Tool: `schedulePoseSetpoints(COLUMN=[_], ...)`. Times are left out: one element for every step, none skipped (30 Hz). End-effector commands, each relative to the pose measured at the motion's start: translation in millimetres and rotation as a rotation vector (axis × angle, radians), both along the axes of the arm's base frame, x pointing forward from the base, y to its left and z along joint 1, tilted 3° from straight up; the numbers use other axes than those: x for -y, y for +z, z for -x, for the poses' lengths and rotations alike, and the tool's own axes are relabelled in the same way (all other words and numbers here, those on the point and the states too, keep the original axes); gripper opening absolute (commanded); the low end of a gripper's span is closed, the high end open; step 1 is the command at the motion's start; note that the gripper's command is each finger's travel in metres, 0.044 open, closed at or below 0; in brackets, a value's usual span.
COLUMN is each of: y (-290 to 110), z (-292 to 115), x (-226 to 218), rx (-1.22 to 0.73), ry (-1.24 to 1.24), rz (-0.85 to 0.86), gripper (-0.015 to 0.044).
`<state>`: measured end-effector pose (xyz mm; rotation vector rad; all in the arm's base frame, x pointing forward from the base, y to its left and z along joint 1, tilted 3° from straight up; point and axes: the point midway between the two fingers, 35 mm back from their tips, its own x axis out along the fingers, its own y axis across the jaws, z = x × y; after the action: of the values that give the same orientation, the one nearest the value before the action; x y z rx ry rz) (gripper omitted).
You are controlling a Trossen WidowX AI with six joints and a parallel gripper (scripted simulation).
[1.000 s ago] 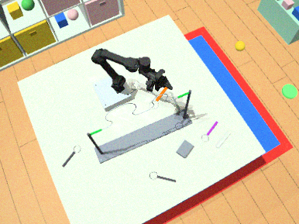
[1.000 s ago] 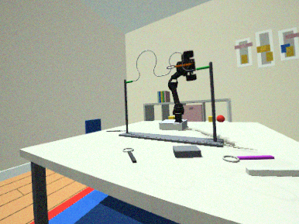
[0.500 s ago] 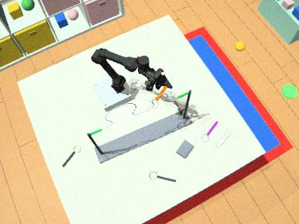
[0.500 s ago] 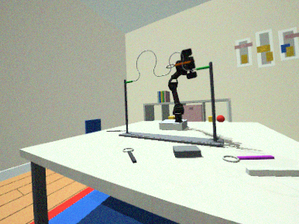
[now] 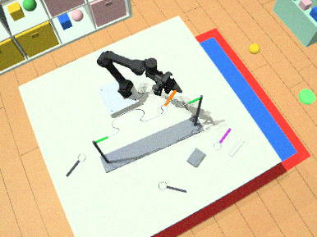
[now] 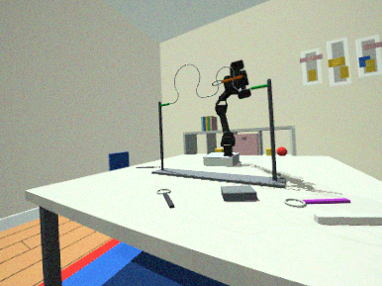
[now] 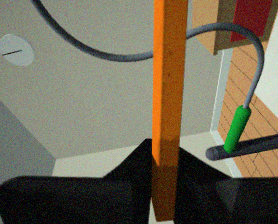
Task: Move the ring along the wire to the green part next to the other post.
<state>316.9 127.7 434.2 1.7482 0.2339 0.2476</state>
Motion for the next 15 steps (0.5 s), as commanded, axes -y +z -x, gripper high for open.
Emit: schedulePoseSetpoints(y=[6.6,6.8,6.9,6.8,6.6,6.3,5.9,5.5,5.1,4.3,3.4,2.5,1.5,0.6,-0.6], z=[2.0,2.1,2.1,2.1,2.1,2.1,2.0,2.0,2.0,1.9,1.8,1.7,1.7,1.6,1.5], x=[0.7,0.8,1.0,1.0,1.0,1.0,0.9,0.9,0.9,0.8,0.7,0.6,0.6,0.5,0.4], rx=[0.008,0.007,0.007,0.005,0.003,0.000,-0.002,-0.005,-0.007,-0.011,-0.015,-0.019,-0.023,-0.027,-0.031], ry=[0.005,0.005,0.004,0.004,0.004,0.003,0.002,0.002,0.001,0.000,-0.001,-0.002,-0.002,-0.003,-0.004], rz=[0.007,0.011,0.015,0.021,0.031,0.042,0.052,0.064,0.076,0.092,0.109,0.126,0.143,0.161,0.180], gripper=[-0.0150,-0.0150,-0.0150,-0.0150,-0.0150,-0.0150,-0.0150,-0.0150,-0.0150,-0.0150,-0.0150,-0.0150,-0.0150,-0.0150,-0.0150])
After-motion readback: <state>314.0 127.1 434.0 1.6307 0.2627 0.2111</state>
